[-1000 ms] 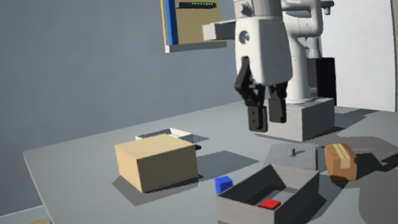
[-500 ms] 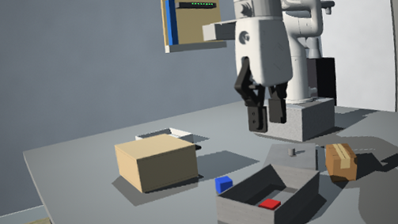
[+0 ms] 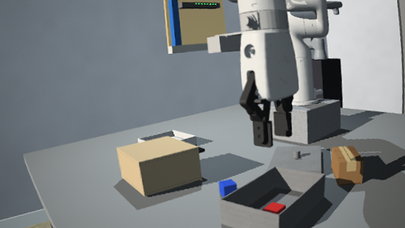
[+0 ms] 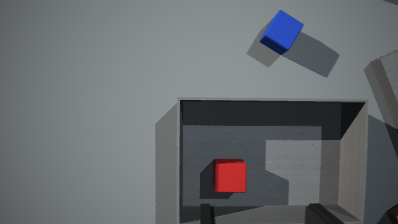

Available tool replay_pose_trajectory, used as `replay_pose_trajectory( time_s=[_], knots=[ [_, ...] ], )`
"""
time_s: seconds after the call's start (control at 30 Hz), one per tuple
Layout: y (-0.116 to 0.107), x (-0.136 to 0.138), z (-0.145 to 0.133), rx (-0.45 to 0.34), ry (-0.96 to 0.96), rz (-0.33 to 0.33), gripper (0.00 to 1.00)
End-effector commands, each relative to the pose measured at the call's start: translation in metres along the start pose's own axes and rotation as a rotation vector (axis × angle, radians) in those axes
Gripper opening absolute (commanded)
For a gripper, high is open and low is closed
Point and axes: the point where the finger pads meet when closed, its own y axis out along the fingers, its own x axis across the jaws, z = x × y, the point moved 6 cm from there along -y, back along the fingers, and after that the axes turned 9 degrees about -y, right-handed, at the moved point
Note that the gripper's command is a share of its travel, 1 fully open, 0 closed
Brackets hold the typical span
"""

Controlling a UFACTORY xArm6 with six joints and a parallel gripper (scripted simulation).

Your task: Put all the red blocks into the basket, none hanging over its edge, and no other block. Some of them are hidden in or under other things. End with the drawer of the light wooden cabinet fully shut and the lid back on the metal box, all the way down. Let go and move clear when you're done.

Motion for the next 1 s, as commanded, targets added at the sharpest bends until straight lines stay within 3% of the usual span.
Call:
replay_pose_trajectory(
  time_s=[0.0, 0.7, 0.97],
  knots=[
    [0.008, -0.001, 0.0, -0.001, 0.0, 0.003, 0.6],
    [0.081, -0.003, -0.001, -0.001, 0.0, 0.003, 0.6],
    [0.095, -0.003, -0.001, -0.001, 0.0, 0.003, 0.6]
  ],
)
